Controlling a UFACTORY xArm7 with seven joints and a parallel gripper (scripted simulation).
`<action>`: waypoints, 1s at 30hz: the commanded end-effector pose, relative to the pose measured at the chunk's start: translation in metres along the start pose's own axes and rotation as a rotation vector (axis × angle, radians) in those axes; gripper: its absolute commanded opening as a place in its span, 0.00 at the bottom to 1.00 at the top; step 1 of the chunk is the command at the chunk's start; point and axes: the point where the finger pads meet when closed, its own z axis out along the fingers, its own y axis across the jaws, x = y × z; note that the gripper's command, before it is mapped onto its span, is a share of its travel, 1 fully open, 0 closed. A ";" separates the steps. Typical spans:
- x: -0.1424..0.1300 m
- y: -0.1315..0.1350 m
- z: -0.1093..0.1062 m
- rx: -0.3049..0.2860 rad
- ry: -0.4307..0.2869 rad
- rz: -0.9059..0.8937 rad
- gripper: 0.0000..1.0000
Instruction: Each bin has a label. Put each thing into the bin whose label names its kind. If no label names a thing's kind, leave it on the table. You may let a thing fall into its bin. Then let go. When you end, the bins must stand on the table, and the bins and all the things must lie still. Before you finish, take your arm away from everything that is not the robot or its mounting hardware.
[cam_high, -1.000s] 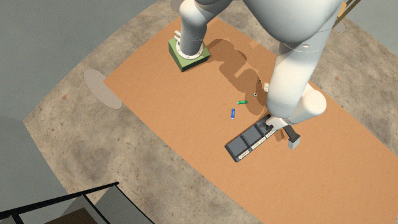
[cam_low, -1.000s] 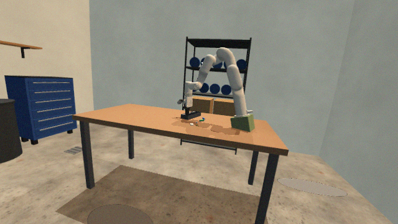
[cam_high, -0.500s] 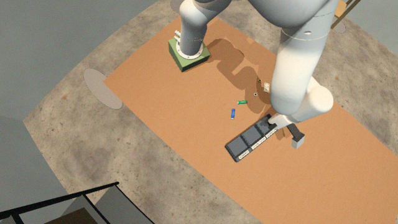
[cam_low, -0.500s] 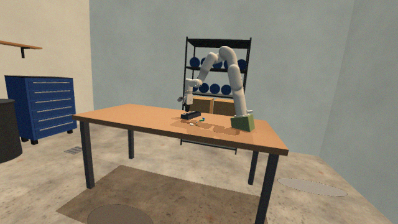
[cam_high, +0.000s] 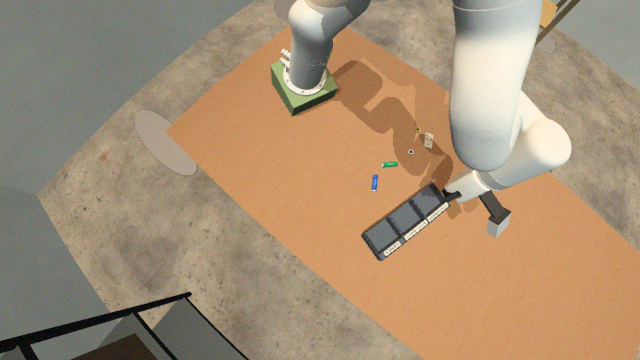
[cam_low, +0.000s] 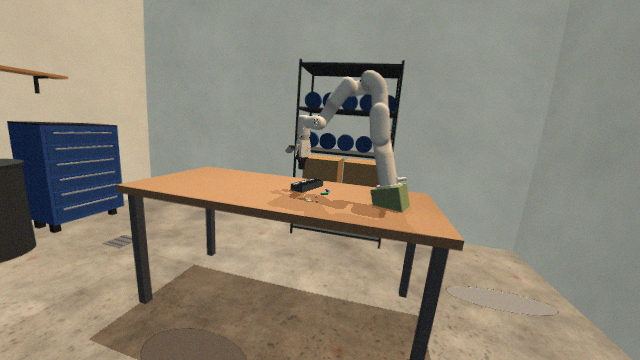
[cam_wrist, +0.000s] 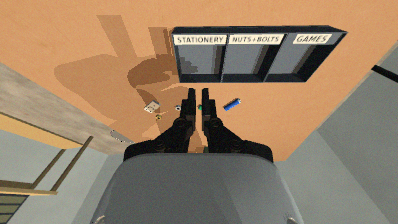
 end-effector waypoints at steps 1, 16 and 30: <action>0.000 0.000 -0.051 0.000 0.001 0.000 0.07; 0.000 0.000 -0.072 0.000 0.001 0.000 0.07; -0.035 -0.034 -0.041 -0.001 0.000 -0.272 0.41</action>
